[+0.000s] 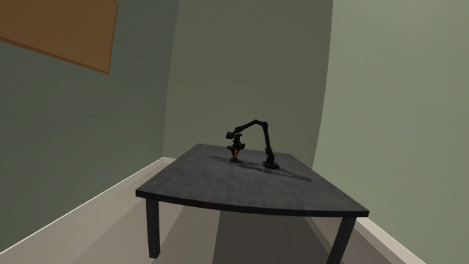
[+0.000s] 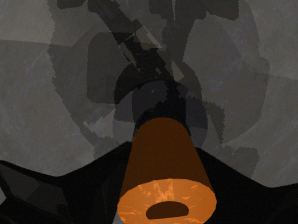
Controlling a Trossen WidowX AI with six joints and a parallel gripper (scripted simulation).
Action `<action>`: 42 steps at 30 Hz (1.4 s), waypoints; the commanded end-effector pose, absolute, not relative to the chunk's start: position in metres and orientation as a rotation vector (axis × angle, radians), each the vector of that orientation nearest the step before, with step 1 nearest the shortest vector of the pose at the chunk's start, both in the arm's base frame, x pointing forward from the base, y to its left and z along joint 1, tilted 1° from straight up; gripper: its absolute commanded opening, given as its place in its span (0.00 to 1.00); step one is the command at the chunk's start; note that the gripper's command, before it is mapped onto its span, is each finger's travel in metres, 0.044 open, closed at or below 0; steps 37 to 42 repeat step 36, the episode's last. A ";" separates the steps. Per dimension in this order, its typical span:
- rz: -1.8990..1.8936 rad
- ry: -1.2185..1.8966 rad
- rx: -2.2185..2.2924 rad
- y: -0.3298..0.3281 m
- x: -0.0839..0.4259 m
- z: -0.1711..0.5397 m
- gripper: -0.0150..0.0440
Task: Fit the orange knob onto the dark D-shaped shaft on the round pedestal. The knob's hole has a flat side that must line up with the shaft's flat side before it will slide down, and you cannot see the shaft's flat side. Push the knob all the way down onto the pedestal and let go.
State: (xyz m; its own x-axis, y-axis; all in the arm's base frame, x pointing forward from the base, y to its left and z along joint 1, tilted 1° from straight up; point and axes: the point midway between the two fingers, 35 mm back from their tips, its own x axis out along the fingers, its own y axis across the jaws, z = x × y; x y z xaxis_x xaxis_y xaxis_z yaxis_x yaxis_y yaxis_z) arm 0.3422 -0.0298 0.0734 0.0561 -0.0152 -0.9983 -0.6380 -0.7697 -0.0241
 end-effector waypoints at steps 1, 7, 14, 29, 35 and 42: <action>1.764 0.649 -1.876 -0.030 0.342 0.074 0.57; 1.764 0.649 -1.876 -0.030 0.342 0.074 0.83; 1.764 0.649 -1.876 -0.030 0.342 0.074 1.00; 1.761 0.651 -1.875 -0.029 0.341 0.169 1.00; 1.761 0.651 -1.875 -0.029 0.341 0.169 1.00; 1.761 0.651 -1.875 -0.029 0.341 0.169 1.00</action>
